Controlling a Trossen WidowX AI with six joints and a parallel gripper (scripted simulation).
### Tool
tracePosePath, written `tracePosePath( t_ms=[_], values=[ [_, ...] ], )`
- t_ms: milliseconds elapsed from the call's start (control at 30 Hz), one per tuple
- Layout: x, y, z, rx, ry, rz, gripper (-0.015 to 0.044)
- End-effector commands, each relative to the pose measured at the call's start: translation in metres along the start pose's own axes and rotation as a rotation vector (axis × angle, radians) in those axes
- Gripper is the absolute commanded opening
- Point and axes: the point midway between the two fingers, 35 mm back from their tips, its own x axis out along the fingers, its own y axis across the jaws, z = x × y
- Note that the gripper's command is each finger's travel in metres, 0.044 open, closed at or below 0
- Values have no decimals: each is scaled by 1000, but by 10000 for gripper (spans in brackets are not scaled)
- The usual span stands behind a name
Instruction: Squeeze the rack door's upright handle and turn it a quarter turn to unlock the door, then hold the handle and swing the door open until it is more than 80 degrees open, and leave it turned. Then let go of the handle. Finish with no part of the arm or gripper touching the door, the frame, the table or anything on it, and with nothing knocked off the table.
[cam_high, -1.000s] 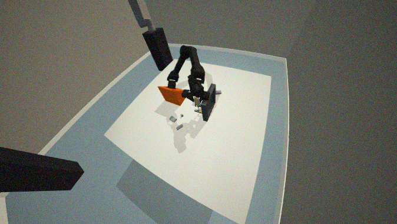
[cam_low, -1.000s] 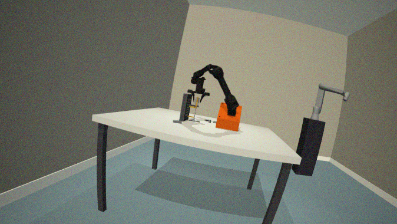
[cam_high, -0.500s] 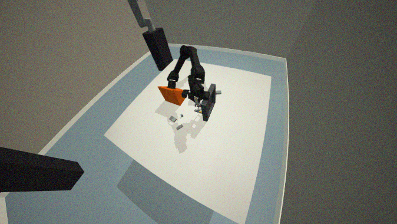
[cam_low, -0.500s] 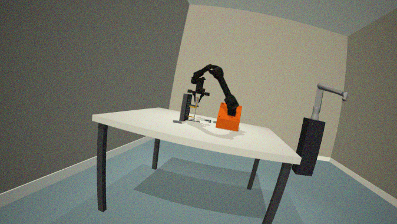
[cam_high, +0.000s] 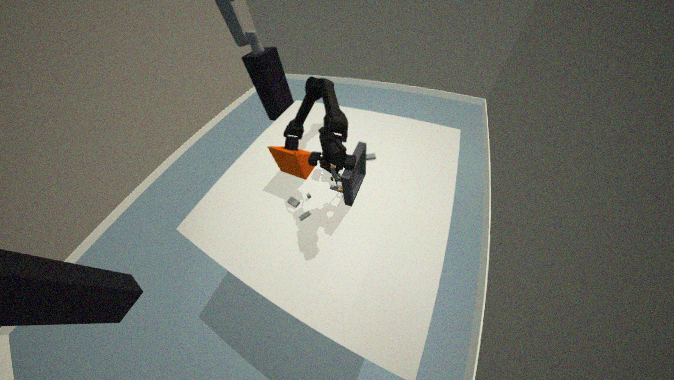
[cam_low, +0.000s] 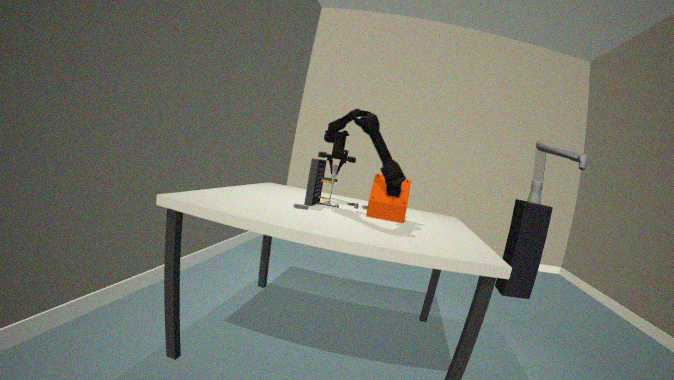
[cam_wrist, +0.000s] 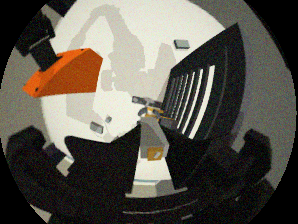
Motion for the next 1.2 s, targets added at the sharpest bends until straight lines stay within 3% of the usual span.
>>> tracePosePath(
  t_ms=[0,1167],
  values=[
    [0,0,0,-1,-2,0,16],
    [0,36,31,687,-3,3,16]
  ],
)
